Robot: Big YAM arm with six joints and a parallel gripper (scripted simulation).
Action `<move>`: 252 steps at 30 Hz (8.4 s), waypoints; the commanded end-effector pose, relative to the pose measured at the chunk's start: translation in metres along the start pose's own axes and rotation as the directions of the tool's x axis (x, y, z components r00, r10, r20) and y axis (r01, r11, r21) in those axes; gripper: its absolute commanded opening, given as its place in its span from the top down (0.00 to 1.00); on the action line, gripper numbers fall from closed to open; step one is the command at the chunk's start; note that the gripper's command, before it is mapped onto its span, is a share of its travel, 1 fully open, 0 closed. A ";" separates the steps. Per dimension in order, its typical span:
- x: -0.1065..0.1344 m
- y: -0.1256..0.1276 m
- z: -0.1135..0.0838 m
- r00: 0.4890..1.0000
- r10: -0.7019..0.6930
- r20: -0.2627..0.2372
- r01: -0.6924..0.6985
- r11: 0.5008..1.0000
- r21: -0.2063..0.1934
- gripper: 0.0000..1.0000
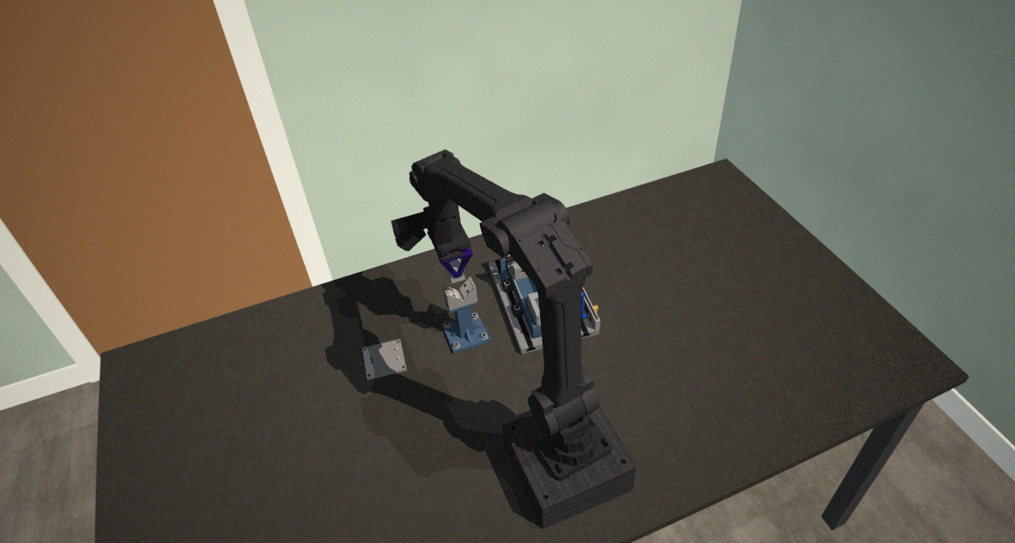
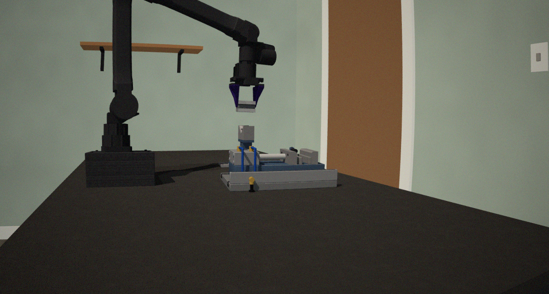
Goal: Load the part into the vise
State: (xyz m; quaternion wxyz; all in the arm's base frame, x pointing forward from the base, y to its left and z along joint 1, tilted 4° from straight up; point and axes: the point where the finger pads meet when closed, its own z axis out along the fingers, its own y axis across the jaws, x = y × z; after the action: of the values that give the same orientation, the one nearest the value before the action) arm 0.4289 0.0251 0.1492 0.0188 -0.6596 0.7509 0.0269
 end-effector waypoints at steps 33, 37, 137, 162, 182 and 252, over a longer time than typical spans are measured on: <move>0.006 -0.013 -0.030 1.000 -0.018 0.014 0.017 0.996 0.083 1.00; 0.006 -0.013 -0.030 1.000 -0.018 0.014 0.017 0.996 0.083 1.00; 0.014 -0.006 -0.007 0.829 -0.016 0.558 0.008 1.000 0.017 1.00; 0.014 -0.005 -0.010 0.725 -0.022 0.689 0.007 1.000 0.025 1.00; 0.014 -0.010 -0.012 0.703 -0.026 0.711 0.005 0.999 0.032 1.00; 0.013 -0.010 0.000 0.703 -0.026 0.711 0.006 1.000 0.031 1.00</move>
State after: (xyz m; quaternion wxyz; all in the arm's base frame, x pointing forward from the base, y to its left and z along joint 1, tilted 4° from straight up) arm 0.4277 0.0160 0.1483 0.3081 -0.6060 0.6804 0.2738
